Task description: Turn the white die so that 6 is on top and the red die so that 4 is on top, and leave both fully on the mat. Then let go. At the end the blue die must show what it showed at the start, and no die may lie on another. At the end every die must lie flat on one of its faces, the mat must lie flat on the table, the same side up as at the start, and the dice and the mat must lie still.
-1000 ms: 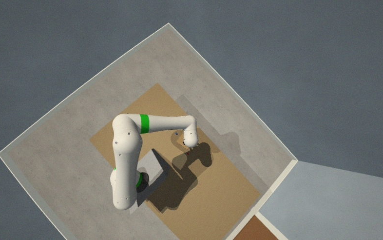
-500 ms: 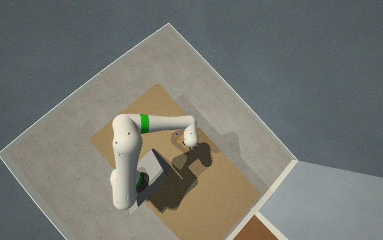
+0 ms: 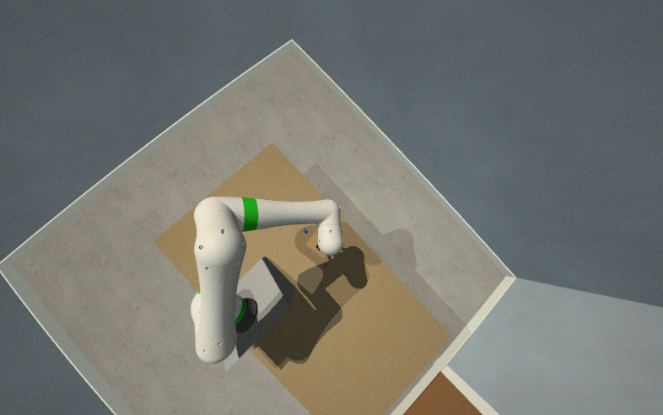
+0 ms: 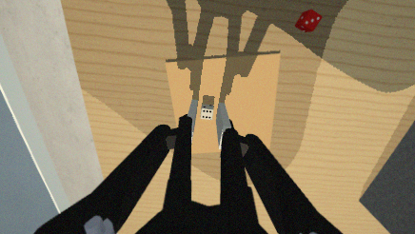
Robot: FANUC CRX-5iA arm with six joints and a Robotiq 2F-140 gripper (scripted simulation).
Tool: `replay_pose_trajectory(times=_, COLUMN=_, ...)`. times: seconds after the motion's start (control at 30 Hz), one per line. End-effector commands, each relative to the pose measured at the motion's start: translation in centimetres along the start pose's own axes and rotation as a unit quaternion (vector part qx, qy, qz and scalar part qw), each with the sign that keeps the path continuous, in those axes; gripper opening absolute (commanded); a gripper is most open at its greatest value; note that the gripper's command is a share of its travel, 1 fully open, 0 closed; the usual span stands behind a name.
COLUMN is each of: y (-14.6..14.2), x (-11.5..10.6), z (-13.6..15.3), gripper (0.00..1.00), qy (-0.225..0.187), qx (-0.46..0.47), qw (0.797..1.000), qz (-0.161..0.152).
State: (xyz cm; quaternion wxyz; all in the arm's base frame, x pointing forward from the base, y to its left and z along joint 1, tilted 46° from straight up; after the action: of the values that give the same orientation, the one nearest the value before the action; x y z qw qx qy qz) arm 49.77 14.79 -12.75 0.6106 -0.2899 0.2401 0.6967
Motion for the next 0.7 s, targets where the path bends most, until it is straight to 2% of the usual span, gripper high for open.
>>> replay_pose_trajectory(times=0.0, y=0.0, x=-0.3, z=0.0, gripper=0.19, qy=0.000, qx=0.000, qw=1.000, qz=0.000)
replay_pose_trajectory(times=0.17, y=0.0, x=-2.0, z=0.0, gripper=0.19, qy=0.000, qx=0.000, qw=1.000, qz=0.000)
replay_pose_trajectory(times=0.47, y=0.0, x=-6.9, z=0.0, gripper=0.19, qy=0.000, qx=0.000, qw=1.000, qz=0.000)
replay_pose_trajectory(times=0.53, y=0.0, x=-6.9, z=0.0, gripper=0.19, qy=0.000, qx=0.000, qw=1.000, qz=0.000)
replay_pose_trajectory(times=0.67, y=0.0, x=-8.3, z=0.0, gripper=0.19, qy=0.000, qx=0.000, qw=1.000, qz=0.000)
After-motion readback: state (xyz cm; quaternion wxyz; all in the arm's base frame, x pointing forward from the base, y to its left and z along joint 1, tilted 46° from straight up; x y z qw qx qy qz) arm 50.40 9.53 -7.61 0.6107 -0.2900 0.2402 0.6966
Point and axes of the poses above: the point where the finger pads meet when closed, its own x axis out along the fingers, its own y axis across the jaws, z = x × y, the point moved 5 cm from there along -x, back along the fingers, and after that the axes turned 5 degrees about -x, right-handed, at the moved point
